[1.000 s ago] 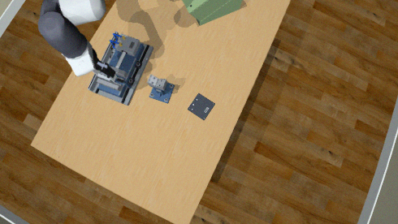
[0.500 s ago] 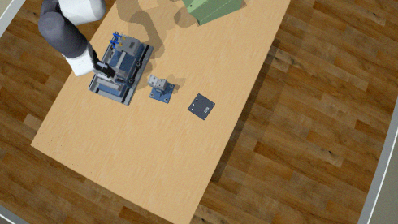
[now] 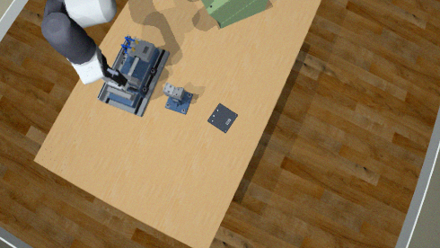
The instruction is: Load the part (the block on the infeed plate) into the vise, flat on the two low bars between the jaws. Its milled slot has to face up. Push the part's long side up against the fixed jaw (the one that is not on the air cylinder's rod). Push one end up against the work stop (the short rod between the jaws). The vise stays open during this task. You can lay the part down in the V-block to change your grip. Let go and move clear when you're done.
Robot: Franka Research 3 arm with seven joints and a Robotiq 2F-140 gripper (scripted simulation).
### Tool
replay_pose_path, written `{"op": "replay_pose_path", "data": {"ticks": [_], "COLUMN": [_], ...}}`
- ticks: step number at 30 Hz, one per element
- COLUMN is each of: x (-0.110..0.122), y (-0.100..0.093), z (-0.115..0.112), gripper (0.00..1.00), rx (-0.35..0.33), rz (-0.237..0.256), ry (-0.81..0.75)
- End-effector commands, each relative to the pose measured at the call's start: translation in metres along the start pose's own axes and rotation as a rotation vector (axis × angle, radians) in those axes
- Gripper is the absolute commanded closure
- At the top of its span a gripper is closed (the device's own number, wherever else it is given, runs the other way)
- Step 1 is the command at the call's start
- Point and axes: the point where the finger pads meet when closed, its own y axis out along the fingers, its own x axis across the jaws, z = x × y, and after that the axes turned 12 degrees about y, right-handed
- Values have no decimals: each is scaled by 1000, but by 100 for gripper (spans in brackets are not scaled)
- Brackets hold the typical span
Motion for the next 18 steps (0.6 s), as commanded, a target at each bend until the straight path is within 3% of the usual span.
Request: {"op": "replay_pose_path", "data": {"ticks": [1, 18], "x": [-1, 0], "y": [-5, -48], "z": [0, 0], "gripper": [53, 53], "rx": [0, 0], "rz": [1, 1], "ry": [-6, -6]}}
